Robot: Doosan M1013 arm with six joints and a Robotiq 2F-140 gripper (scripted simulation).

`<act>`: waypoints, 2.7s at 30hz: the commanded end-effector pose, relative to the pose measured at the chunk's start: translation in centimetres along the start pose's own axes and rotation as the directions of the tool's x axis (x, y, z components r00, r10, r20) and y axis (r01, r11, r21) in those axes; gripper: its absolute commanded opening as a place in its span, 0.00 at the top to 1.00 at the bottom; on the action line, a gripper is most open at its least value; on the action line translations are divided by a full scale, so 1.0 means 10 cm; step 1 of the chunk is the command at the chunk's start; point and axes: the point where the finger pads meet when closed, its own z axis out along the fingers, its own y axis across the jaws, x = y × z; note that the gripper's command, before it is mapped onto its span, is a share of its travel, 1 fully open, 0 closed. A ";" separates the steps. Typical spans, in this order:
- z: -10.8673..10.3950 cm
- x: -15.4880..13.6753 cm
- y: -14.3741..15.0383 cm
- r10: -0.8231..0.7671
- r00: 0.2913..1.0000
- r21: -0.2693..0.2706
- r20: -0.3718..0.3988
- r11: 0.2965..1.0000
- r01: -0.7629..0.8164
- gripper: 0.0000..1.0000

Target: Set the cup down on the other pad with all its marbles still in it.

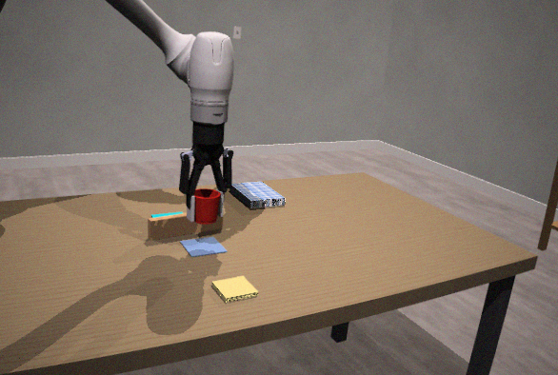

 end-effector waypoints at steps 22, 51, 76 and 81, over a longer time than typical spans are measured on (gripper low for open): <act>-0.05 0.03 0.00 0.000 1.000 0.000 0.000 1.000 0.000 0.51; -0.05 0.82 0.00 0.000 1.000 0.000 0.000 1.000 0.000 0.51; -0.05 1.80 -0.01 0.000 1.000 0.000 0.000 1.000 0.000 0.51; -0.05 1.91 -0.01 0.000 1.000 0.000 0.000 1.000 0.000 0.51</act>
